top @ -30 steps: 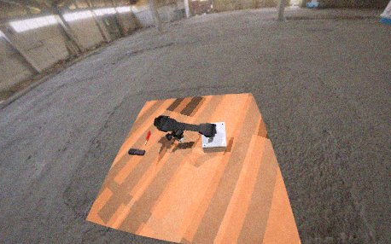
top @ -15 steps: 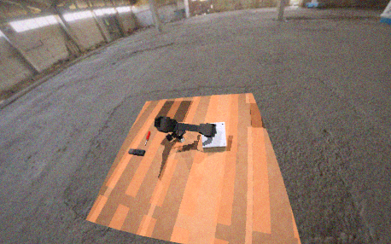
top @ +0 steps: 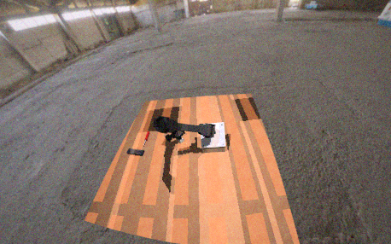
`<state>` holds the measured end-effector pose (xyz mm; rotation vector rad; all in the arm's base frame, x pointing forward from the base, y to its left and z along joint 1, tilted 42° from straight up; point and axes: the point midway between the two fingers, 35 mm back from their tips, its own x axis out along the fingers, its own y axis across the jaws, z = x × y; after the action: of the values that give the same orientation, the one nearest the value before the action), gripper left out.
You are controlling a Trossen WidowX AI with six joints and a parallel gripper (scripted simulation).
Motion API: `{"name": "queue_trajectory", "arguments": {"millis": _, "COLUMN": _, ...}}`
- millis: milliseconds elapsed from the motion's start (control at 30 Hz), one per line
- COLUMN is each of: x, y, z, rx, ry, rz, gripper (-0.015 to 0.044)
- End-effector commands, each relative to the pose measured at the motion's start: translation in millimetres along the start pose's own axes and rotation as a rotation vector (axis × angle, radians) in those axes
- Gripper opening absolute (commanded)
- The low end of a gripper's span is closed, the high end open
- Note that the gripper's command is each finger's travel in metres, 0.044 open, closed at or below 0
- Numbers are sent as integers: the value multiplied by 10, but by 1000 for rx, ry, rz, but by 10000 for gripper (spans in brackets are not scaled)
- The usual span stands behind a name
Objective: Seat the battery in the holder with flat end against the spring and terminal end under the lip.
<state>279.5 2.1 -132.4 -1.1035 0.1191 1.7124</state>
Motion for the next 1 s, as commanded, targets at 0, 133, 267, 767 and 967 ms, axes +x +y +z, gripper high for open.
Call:
{"name": "queue_trajectory", "arguments": {"millis": 0, "x": 1, "y": -7, "z": 8, "rx": 1, "ry": -1, "rz": 0, "gripper": 107}}
{"name": "queue_trajectory", "arguments": {"millis": 133, "x": 1, "y": -7, "z": 8, "rx": 1, "ry": -1, "rz": 0, "gripper": 183}}
{"name": "queue_trajectory", "arguments": {"millis": 267, "x": -44, "y": -2, "z": 11, "rx": 0, "ry": -1, "rz": 1, "gripper": 183}}
{"name": "queue_trajectory", "arguments": {"millis": 767, "x": -616, "y": 45, "z": 53, "rx": 2, "ry": 2, "rz": 4, "gripper": 341}}
{"name": "queue_trajectory", "arguments": {"millis": 967, "x": -892, "y": 82, "z": 97, "rx": 0, "ry": 2, "rz": 4, "gripper": 440}}
